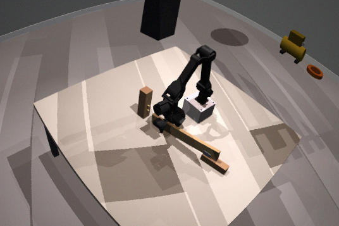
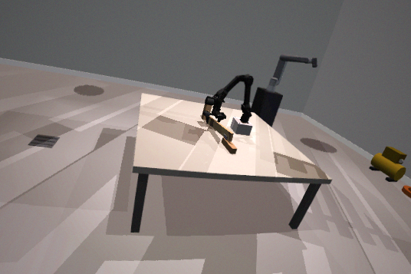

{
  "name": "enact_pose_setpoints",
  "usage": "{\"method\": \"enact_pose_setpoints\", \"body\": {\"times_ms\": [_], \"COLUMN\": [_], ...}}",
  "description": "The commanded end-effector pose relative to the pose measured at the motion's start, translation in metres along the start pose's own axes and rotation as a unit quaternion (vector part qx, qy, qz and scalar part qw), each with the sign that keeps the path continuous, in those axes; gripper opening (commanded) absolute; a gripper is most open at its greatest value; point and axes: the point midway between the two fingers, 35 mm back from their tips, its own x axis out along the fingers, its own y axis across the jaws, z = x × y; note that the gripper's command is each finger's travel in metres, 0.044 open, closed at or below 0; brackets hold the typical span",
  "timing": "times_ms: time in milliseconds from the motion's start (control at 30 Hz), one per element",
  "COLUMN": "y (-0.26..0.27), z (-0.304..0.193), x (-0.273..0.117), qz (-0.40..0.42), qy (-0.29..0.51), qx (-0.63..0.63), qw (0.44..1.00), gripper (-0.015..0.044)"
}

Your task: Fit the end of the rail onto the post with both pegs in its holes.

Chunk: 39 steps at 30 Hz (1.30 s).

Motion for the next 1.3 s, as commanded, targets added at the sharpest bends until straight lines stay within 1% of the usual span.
{"method": "enact_pose_setpoints", "body": {"times_ms": [0, 367, 600, 633, 1267], "y": [0.0035, 0.0035, 0.0035, 0.0035, 0.0031], "z": [-0.0005, -0.0005, -0.0005, -0.0005, 0.0003], "x": [0.0047, 0.0047, 0.0047, 0.0047, -0.001], "qz": [0.008, 0.008, 0.008, 0.008, 0.008], "qy": [0.002, 0.002, 0.002, 0.002, 0.002], "qx": [0.003, 0.003, 0.003, 0.003, 0.003], "qw": [1.0, 1.0, 1.0, 1.0, 1.0], "gripper": [0.0361, 0.0072, 0.0026, 0.0, 0.0]}}
